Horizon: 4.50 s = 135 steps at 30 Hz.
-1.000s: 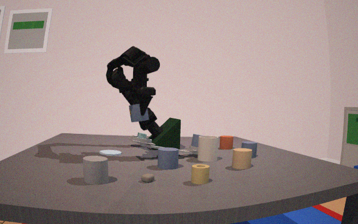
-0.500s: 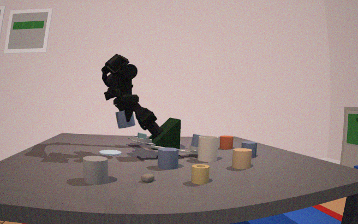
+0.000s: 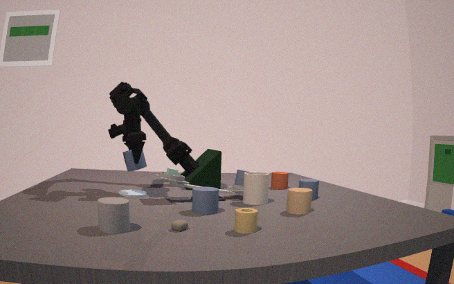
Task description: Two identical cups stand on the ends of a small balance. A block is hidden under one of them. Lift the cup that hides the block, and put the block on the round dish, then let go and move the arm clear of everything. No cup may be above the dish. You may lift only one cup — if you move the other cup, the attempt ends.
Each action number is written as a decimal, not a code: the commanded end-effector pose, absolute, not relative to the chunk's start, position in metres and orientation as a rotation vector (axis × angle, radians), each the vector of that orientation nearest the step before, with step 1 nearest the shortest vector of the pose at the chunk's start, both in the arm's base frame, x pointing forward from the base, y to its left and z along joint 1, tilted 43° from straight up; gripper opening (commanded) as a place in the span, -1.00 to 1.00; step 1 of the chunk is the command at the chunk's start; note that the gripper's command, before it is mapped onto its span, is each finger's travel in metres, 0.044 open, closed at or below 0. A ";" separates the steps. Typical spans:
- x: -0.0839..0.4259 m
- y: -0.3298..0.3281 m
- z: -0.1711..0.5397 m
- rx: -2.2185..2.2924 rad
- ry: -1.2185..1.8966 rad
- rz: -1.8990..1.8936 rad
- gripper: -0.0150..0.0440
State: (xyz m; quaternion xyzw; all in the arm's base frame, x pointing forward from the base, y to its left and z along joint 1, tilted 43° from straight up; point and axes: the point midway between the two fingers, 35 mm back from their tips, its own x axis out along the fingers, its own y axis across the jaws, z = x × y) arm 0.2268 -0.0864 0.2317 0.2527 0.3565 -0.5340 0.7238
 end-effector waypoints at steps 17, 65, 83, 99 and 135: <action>0.129 -0.155 0.236 0.460 0.725 -1.226 -0.49; 0.134 -0.169 0.222 0.462 0.725 -1.228 1.00; 0.175 -0.135 0.240 0.515 0.699 -1.125 0.39; 0.300 0.025 0.173 0.527 0.716 -1.241 0.39; 0.310 0.003 0.136 0.521 0.702 -1.242 0.39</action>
